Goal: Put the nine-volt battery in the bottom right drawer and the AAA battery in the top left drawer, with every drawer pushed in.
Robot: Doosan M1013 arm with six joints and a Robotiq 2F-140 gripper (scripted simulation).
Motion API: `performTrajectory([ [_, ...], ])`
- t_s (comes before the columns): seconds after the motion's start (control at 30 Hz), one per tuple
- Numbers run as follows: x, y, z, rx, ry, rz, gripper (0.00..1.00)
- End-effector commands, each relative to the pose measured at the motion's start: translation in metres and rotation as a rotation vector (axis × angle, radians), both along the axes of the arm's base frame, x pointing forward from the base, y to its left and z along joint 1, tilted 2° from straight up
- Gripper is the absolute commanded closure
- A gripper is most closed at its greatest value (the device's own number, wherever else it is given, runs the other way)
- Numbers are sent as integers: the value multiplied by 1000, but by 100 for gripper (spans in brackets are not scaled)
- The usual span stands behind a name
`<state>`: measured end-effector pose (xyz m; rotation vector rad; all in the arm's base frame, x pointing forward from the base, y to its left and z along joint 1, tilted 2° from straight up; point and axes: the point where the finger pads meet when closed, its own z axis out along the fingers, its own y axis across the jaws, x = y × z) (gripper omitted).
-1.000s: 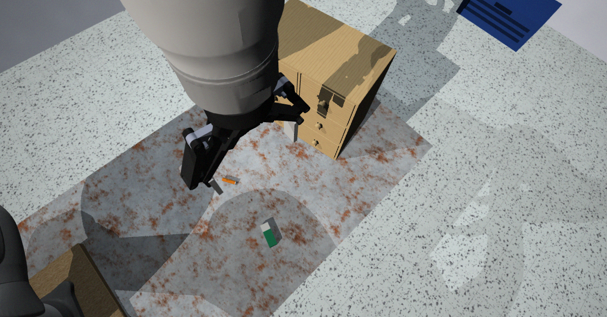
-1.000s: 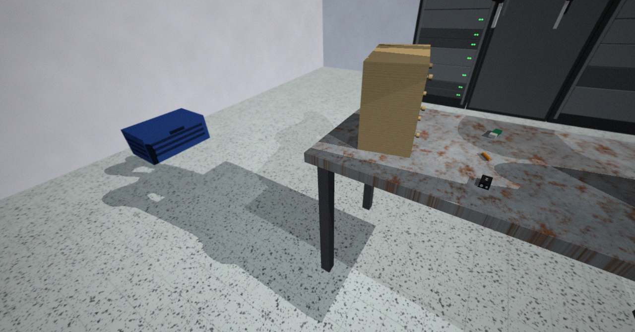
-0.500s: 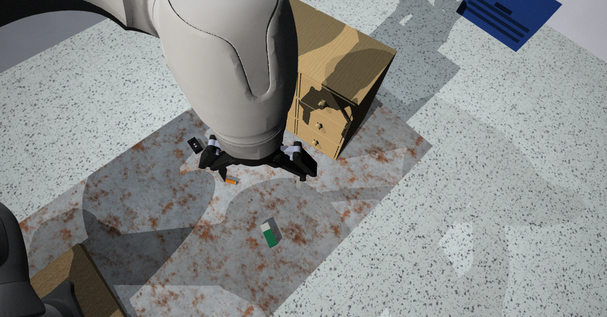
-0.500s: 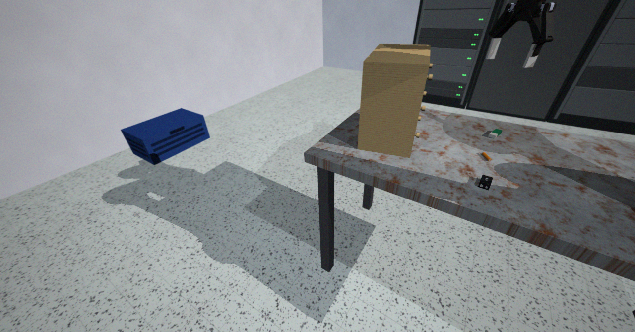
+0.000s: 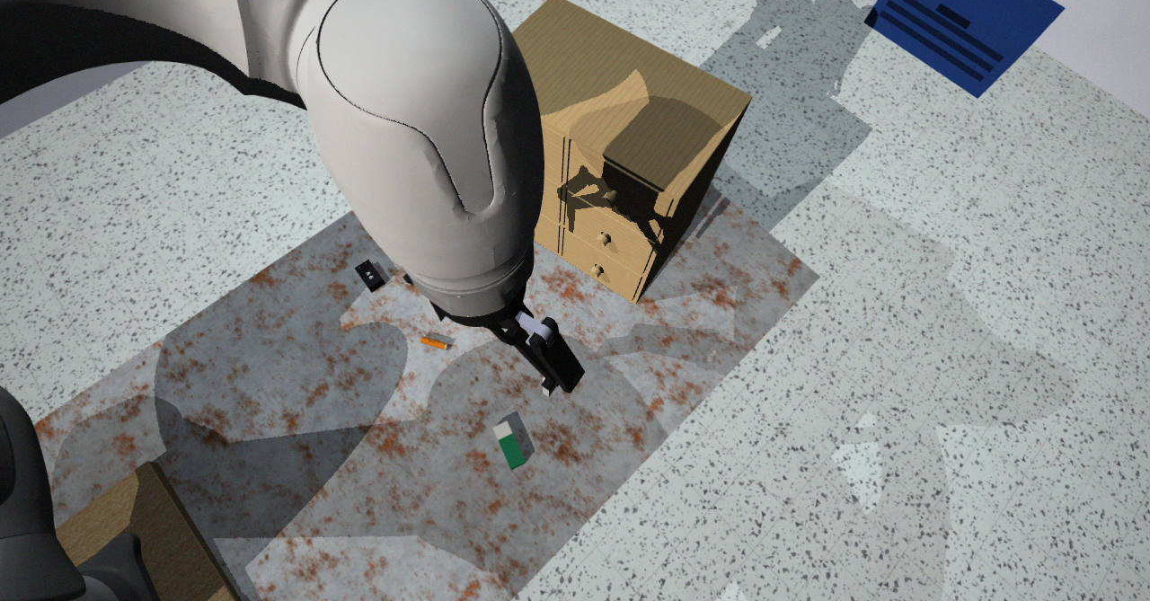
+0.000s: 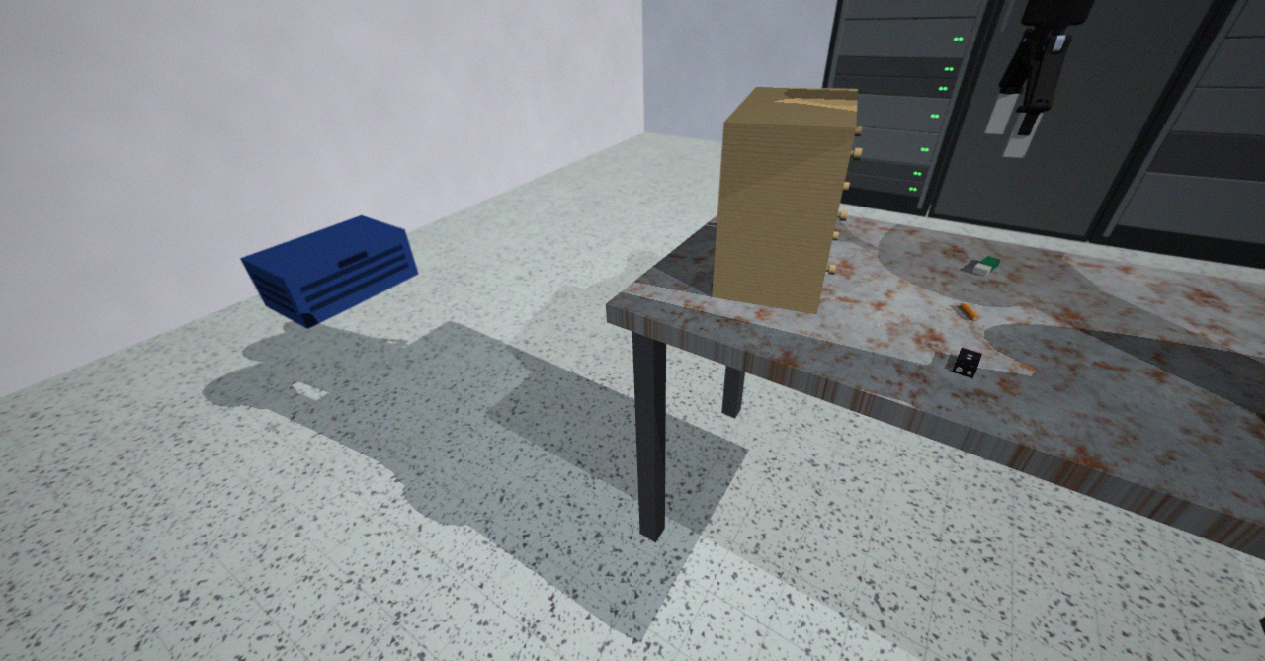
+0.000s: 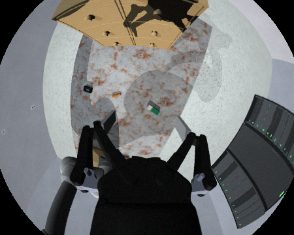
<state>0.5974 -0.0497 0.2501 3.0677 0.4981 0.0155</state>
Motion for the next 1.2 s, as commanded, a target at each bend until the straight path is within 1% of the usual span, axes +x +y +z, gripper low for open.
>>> performTrajectory([
  [0.0, 1, 1, -1, 3, -14, -2, 0],
  [0.2, 7, 2, -7, 24, -77, 0, 0],
  [0.27, 7, 2, -7, 24, -77, 0, 0],
  [0.33, 9, 3, -9, 35, -109, 2, 0],
  [0.53, 20, 6, -21, 77, -237, 7, 0],
  [0.77, 37, 11, -38, 145, -440, 14, 0],
  [0.83, 37, 11, -38, 145, -440, 14, 0],
  [1.0, 47, 14, -48, 183, -555, 19, 0],
  [1.17, 54, 16, -56, 212, -642, 22, 0],
])
